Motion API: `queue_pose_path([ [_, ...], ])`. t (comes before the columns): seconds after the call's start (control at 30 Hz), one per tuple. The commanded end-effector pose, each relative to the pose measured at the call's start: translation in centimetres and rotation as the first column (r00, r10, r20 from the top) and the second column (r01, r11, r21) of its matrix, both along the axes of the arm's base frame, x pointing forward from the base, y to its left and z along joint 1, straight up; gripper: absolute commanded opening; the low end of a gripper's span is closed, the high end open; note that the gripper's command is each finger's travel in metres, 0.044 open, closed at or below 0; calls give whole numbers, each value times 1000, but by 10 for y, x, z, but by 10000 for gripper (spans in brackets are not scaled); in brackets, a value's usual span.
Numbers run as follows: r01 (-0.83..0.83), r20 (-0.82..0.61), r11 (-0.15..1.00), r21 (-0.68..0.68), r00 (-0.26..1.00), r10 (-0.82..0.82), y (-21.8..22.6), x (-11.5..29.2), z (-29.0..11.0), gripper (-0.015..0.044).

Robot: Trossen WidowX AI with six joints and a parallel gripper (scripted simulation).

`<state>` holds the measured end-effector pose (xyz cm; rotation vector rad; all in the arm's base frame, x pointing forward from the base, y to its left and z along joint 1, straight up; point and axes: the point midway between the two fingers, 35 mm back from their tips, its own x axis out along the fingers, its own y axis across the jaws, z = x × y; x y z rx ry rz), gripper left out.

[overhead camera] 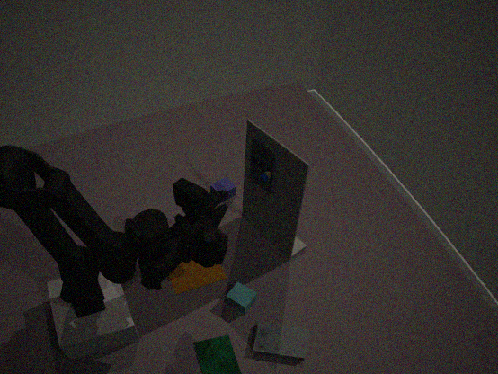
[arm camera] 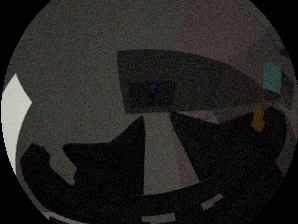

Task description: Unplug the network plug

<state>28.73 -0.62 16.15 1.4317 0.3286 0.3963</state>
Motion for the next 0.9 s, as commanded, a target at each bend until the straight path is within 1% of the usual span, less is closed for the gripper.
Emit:
queue_pose_path([
  [0.0, -30, -55, 995, 91, 998, 35, 2, -10, -10, 156],
  [0.27, -30, -55, 995, 92, 998, 35, 3, -7, -10, 156],
  [0.67, -31, -51, 995, 93, 998, 35, 16, 45, -8, 156],
  [0.87, -31, -51, 995, 93, 998, 35, 17, 49, -9, 156],
])
